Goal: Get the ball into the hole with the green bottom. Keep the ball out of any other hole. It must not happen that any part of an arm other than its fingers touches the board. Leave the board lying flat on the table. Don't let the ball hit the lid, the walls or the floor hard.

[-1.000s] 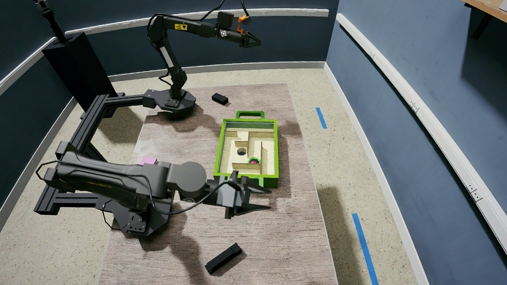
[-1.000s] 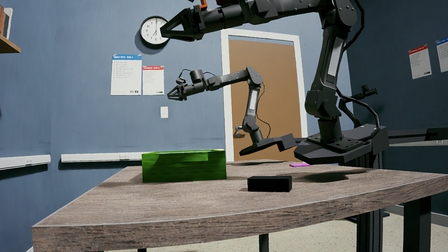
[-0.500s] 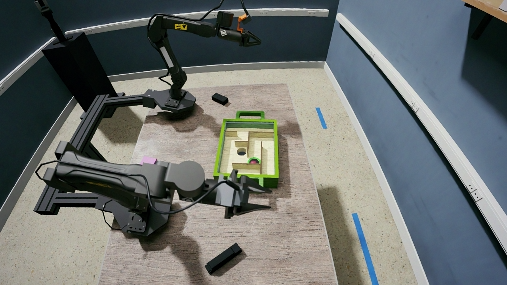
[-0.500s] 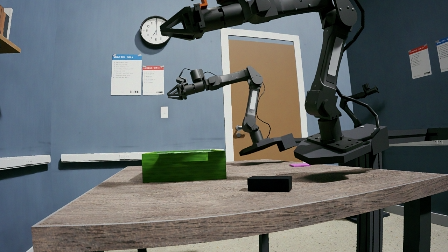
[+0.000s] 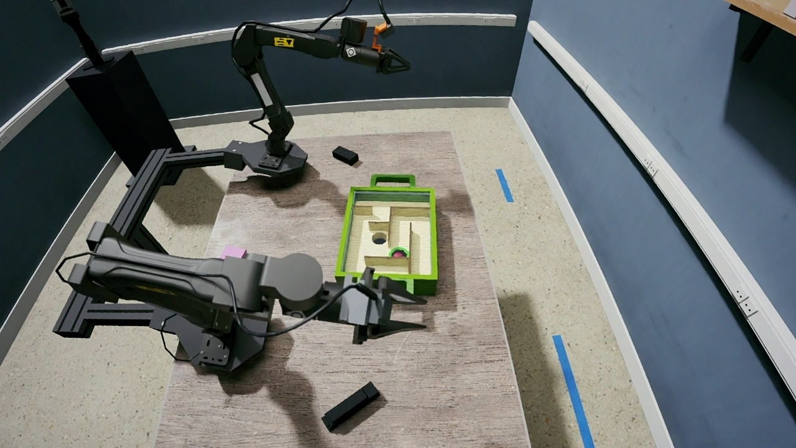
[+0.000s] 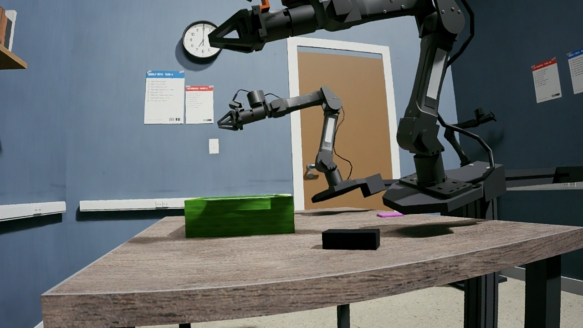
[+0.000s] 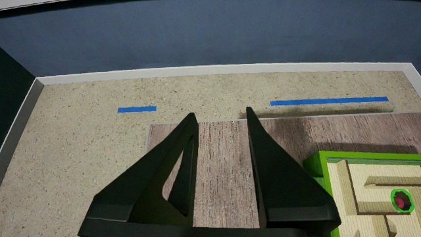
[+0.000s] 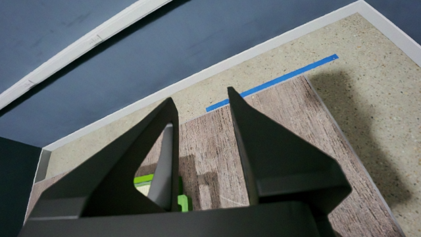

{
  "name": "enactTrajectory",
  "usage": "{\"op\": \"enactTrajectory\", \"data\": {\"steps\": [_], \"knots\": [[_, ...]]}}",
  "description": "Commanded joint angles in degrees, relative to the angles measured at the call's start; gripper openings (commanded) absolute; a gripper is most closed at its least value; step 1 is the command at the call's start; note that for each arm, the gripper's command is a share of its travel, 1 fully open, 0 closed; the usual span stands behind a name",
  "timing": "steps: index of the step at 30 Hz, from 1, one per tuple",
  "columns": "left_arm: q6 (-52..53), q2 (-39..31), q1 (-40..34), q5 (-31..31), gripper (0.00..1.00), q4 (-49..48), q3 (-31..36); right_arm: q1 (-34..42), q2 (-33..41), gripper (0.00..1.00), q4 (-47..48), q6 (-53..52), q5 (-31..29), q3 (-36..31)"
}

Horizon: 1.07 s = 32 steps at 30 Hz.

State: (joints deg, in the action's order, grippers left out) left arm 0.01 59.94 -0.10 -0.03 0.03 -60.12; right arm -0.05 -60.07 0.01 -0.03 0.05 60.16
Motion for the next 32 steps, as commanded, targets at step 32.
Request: {"op": "enactTrajectory", "data": {"steps": [32], "knots": [[0.30,-0.27,0.27,-0.36,0.36,-0.12,0.10,1.21,1.79,0.36,0.57,0.55,-0.44,0.39]]}}
